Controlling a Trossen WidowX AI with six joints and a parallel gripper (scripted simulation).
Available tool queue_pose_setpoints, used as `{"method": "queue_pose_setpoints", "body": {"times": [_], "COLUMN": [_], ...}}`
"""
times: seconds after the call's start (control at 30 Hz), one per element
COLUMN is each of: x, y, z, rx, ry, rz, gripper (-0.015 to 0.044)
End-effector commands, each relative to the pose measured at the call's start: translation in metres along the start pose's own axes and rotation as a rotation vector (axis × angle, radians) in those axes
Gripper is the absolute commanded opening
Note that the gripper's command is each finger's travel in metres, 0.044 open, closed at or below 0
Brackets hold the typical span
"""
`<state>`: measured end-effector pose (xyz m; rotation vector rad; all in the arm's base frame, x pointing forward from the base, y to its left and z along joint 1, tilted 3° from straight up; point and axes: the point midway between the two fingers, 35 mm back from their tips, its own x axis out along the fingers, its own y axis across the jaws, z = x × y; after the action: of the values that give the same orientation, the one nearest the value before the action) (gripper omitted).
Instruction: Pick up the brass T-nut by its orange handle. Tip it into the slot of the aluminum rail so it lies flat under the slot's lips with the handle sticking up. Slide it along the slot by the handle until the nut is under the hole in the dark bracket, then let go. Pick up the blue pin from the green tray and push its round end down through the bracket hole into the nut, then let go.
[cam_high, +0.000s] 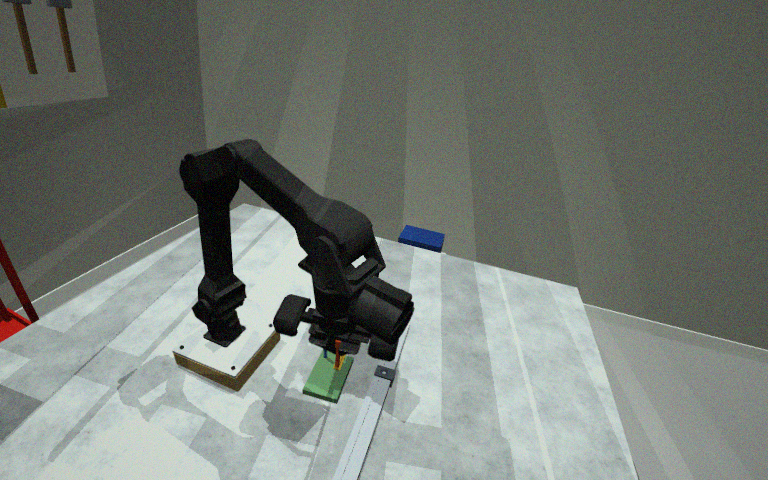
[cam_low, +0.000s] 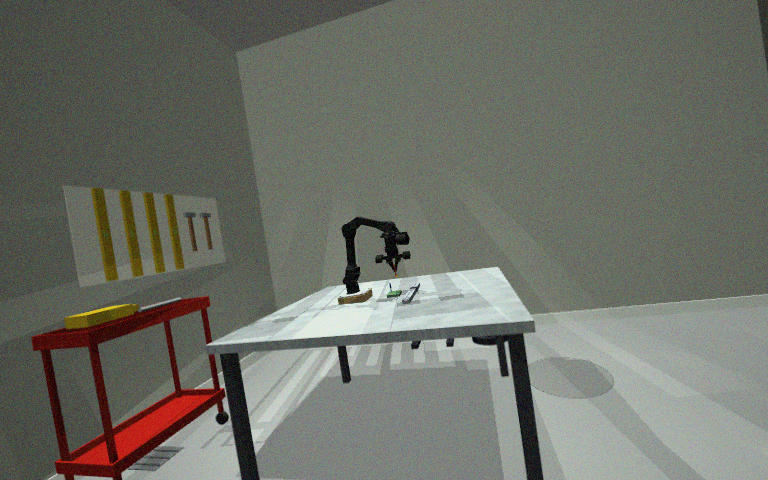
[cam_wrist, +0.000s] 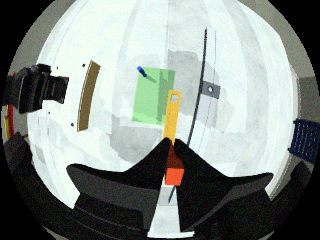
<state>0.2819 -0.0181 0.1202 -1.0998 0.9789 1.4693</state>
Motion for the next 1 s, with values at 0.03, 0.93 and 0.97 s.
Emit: {"method": "queue_pose_setpoints", "body": {"times": [0.03,0.93,0.97], "x": [-0.005,-0.015,-0.015], "y": [-0.007,-0.029,-0.030], "z": [-0.007,-0.043,-0.044], "rx": [-0.002,0.033,0.034], "ry": [0.008,0.020,0.020], "rz": [-0.008,-0.020,-0.020], "gripper": [-0.0150,-0.0150,-0.0150]}}
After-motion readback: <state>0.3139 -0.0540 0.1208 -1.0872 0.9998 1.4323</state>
